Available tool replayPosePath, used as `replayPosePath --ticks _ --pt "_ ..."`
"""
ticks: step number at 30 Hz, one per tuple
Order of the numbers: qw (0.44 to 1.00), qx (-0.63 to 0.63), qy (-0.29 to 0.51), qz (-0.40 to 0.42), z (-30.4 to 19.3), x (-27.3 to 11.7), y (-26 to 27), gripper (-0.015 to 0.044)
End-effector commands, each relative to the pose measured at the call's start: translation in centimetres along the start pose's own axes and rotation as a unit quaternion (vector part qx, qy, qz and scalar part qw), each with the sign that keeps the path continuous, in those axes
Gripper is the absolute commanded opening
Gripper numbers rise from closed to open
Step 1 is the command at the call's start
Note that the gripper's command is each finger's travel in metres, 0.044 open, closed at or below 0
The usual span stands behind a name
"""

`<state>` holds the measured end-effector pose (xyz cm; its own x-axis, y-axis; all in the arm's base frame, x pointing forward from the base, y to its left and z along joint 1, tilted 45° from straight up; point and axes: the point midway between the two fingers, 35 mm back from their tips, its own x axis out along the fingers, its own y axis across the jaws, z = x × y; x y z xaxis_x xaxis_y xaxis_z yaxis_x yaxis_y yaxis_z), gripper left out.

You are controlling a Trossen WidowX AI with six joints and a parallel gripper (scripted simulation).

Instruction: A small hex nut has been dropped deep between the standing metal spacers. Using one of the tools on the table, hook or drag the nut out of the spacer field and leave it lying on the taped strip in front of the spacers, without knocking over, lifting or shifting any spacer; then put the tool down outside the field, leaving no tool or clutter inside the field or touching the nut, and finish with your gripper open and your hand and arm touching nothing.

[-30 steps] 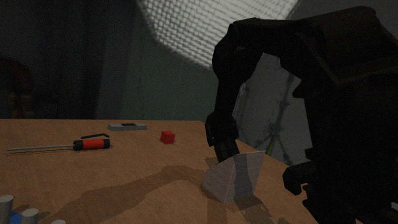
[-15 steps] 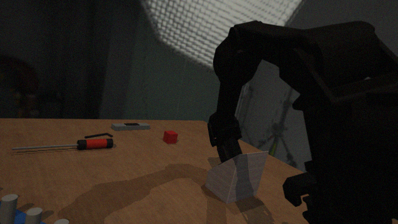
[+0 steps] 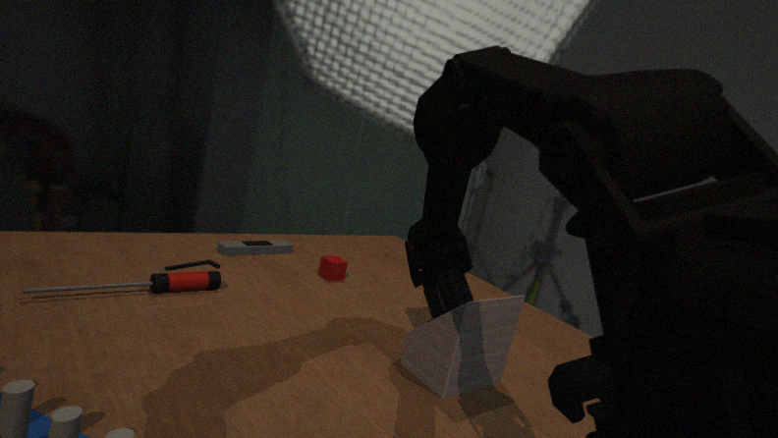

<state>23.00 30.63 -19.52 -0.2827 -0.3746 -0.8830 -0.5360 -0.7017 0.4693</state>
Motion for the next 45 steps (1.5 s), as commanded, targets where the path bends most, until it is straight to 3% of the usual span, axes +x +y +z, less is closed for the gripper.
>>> replayPosePath --ticks 1,45 --pt "1.000 -0.002 0.001 0.002 -0.2 0.5 0.1 0.0000" --pt "1.000 -0.002 0.002 0.002 -1.8 3.9 0.6 0.0000"
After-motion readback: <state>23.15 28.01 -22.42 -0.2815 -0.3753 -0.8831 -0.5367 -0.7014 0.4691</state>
